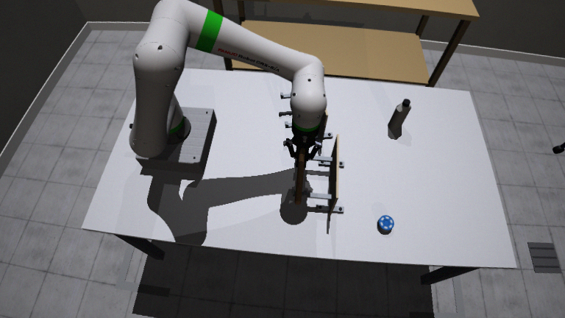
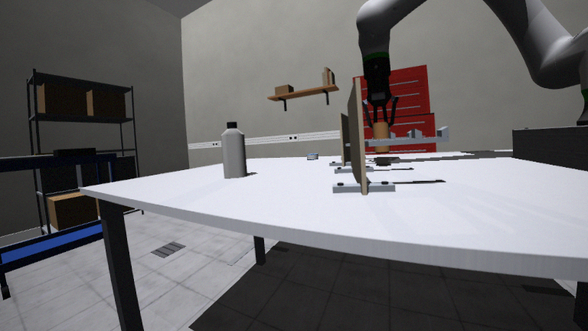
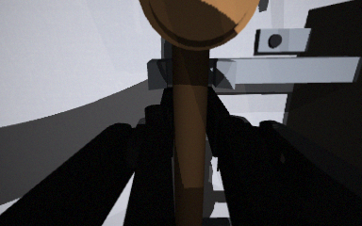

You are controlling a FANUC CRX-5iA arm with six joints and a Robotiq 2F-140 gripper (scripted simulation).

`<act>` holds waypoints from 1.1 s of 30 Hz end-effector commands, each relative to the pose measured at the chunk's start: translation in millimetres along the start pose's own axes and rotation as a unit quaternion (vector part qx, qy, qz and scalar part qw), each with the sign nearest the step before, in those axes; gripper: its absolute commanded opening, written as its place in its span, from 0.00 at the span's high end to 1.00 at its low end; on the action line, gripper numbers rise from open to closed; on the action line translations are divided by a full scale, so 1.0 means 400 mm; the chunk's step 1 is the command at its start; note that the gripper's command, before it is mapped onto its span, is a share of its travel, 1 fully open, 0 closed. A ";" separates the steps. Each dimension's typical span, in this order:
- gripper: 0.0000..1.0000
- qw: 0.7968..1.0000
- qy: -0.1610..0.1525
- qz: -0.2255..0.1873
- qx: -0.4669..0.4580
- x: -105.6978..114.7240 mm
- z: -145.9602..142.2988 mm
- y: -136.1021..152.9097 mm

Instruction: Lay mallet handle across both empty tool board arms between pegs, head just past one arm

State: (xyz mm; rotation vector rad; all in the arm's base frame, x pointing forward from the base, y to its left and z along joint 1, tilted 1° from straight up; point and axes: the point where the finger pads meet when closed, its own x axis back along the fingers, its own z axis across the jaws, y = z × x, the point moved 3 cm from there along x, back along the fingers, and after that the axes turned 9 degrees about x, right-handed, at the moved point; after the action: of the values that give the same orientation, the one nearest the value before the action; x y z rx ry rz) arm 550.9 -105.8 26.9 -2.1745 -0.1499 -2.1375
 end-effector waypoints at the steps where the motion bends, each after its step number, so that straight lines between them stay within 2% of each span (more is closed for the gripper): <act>1: 0.90 1.000 0.001 0.000 0.000 -0.003 0.001 0.000; 15: 0.90 1.000 0.001 0.000 0.000 -0.004 0.001 0.000; 16: 0.00 1.000 0.001 0.000 0.000 -0.004 0.001 0.000; 33: 0.00 1.000 0.001 0.000 0.000 -0.004 0.001 0.000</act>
State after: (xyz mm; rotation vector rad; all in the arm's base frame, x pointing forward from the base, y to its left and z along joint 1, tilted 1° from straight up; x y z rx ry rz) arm 550.9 -105.8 24.4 -2.1749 -0.1499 -2.1371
